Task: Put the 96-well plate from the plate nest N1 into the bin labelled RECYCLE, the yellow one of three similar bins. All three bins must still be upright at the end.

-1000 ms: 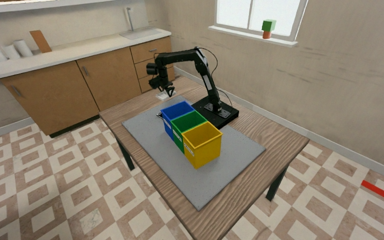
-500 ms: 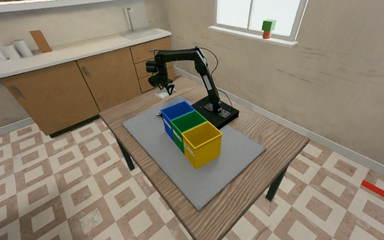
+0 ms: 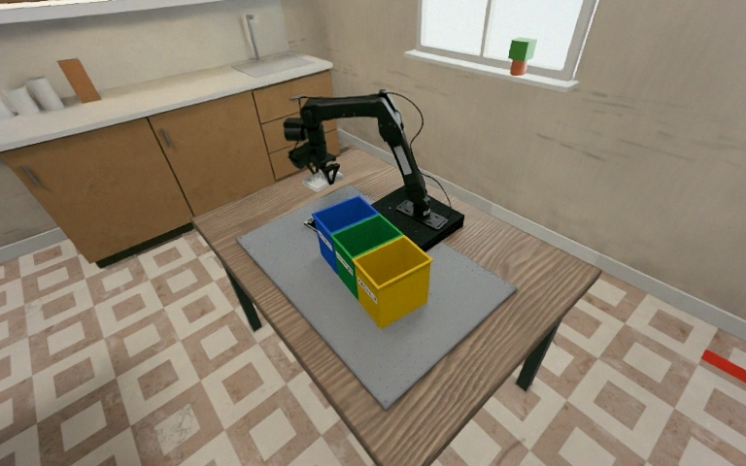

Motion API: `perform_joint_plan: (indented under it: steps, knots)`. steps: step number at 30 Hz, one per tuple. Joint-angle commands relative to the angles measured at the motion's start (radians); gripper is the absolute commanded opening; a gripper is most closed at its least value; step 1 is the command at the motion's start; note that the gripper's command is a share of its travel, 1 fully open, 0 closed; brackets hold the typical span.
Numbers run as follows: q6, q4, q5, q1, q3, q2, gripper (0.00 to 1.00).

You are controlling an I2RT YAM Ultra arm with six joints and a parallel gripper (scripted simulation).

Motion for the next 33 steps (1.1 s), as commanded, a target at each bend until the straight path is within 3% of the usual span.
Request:
perform_joint_plan:
  steps: [1, 10, 17, 33]
  knots:
    - [-0.001, -0.001, -0.008, -0.007, 0.011, -0.007, 0.0]
    - [-0.001, -0.001, -0.008, -0.007, 0.011, -0.007, 0.0]
    - [0.271, 0.018, -0.025, 0.05, -0.072, -0.073, 0.0]
    - [0.406, 0.05, -0.009, 0.175, -0.196, -0.178, 0.0]
